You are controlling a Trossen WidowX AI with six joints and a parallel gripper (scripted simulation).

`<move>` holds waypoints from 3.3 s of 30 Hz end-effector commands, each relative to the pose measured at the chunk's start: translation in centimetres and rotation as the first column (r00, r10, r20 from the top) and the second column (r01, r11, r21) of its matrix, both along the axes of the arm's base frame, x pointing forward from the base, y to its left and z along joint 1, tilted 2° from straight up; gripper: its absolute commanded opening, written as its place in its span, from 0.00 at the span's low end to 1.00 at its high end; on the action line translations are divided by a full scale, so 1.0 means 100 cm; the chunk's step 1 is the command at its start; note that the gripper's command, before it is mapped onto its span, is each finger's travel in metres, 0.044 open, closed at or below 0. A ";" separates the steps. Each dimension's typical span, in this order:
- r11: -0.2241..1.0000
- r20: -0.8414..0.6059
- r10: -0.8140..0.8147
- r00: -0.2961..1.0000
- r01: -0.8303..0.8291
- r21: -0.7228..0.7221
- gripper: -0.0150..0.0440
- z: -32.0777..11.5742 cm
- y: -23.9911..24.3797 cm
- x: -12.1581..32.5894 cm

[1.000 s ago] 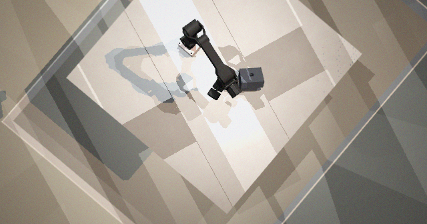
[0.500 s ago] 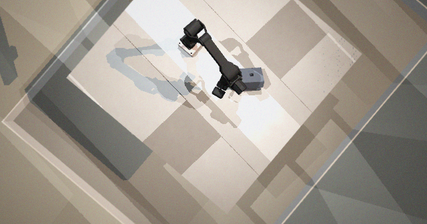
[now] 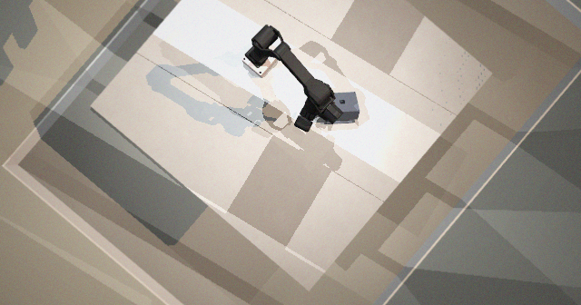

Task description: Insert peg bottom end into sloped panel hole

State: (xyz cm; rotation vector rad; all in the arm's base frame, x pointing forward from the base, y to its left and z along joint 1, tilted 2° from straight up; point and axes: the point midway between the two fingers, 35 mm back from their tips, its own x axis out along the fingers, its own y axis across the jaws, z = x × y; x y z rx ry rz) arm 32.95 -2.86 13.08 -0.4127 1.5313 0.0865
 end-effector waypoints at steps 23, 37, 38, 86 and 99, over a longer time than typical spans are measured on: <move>0.993 0.032 0.098 0.995 -0.096 -0.067 0.25 0.012 0.034 0.011; 0.984 0.047 0.152 0.987 -0.147 -0.101 0.25 0.017 0.053 0.015; 0.983 0.048 0.156 0.987 -0.150 -0.103 0.25 0.018 0.055 0.015; 0.926 0.105 0.337 0.935 -0.310 -0.215 0.25 0.038 0.125 0.017; 0.905 0.123 0.385 0.915 -0.348 -0.243 0.25 0.044 0.145 0.015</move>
